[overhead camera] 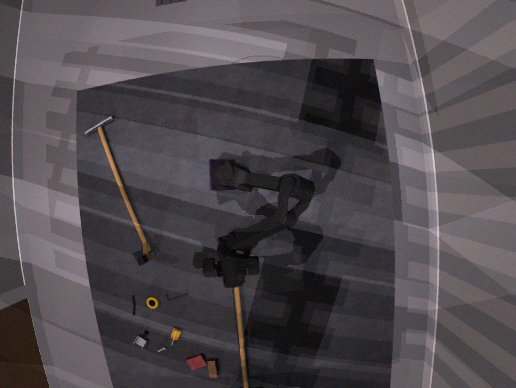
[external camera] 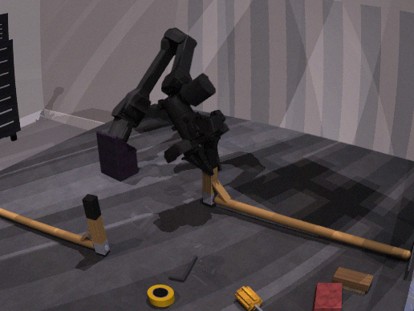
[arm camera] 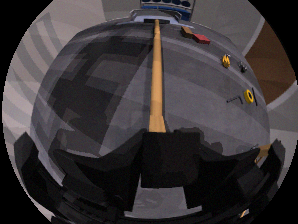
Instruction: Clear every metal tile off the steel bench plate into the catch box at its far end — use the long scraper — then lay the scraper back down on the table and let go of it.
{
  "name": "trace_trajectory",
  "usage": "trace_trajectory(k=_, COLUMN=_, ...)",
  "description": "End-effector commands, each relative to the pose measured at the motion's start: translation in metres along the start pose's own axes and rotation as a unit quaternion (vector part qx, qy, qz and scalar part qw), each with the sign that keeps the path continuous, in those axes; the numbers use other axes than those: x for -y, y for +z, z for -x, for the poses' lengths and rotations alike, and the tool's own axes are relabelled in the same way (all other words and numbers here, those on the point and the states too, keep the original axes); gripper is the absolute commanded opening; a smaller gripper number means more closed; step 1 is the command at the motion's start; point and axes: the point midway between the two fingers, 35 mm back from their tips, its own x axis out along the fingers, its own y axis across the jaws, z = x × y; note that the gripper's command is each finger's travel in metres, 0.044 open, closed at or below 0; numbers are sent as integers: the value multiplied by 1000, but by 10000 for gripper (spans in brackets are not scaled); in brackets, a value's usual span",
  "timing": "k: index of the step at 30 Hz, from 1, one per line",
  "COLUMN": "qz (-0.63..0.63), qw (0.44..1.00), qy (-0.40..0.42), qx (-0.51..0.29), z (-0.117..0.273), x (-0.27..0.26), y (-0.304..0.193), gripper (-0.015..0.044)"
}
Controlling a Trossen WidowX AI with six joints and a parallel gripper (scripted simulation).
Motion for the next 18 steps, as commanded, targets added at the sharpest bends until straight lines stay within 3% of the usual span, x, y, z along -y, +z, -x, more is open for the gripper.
trace_trajectory(k=1, qz=5, qw=1000, qy=1, qx=8, z=6, x=-1, y=-2, gripper=0)
trace_trajectory(k=18, qz=1, qw=1000, qy=0, qx=3, z=8, x=-1, y=-12, gripper=0)
